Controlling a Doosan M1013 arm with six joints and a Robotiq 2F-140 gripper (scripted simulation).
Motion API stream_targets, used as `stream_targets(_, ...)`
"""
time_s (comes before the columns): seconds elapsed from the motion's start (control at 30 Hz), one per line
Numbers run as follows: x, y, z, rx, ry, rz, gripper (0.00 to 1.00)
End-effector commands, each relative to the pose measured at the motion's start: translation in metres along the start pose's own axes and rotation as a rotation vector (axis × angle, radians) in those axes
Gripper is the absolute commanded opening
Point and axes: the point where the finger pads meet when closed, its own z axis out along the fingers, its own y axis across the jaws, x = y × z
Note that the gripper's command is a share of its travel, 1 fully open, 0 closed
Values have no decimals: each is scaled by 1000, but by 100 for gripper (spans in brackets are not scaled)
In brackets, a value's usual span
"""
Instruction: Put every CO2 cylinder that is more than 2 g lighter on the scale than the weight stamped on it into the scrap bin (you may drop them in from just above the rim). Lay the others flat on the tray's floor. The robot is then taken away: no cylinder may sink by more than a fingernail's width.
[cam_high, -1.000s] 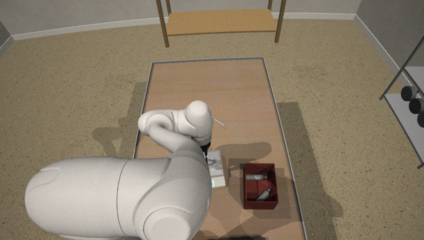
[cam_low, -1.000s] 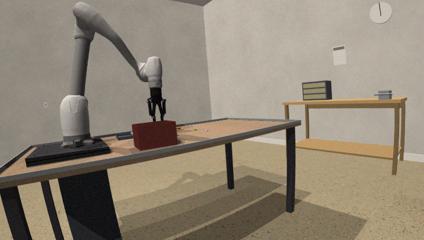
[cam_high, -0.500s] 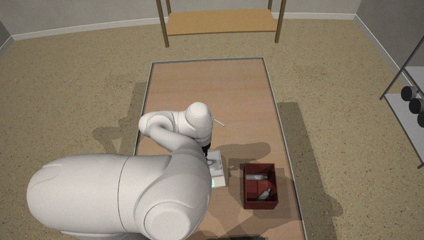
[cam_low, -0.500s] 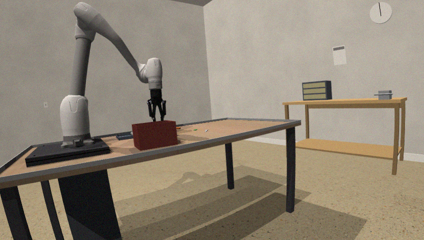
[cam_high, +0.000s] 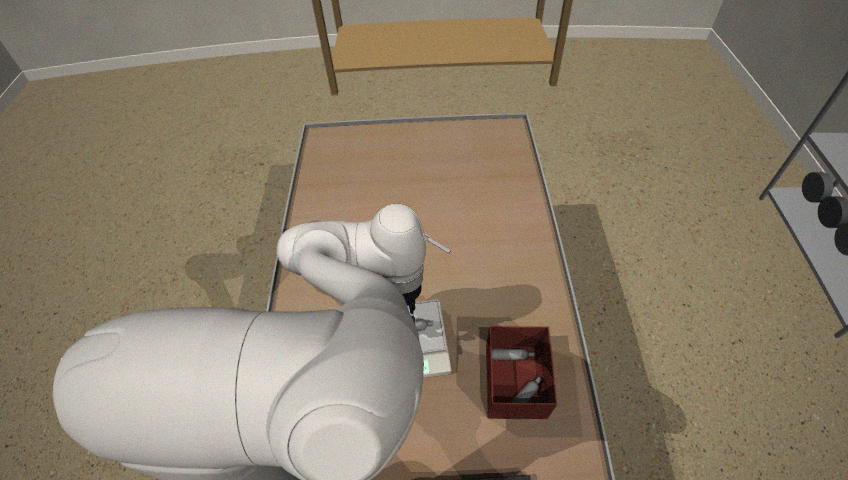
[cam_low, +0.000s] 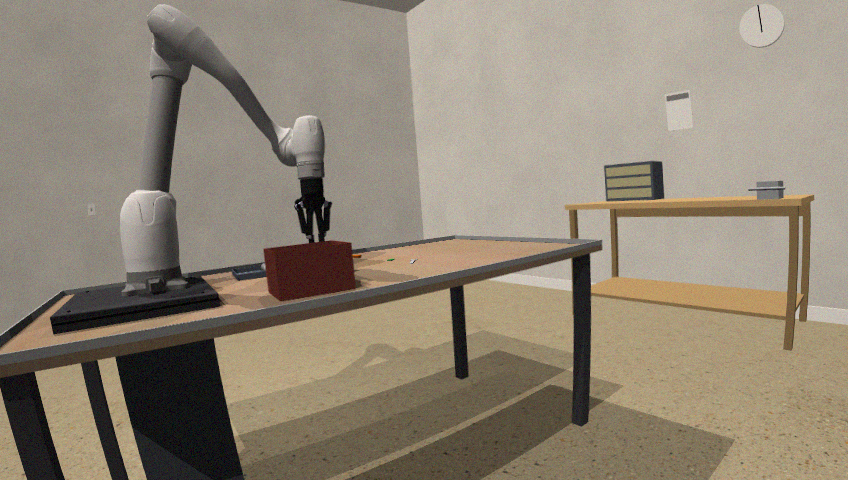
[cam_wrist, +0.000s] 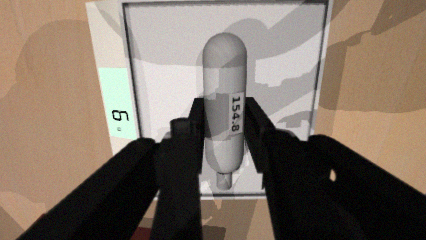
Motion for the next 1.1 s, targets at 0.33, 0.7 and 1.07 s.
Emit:
stream_targets(0.33, 0, 1, -45, -2, 0, 0, 10)
stream_targets(0.7, 0, 1, -98, -2, 0, 0, 10)
stream_targets(1.07, 0, 1, -108, -2, 0, 0, 10)
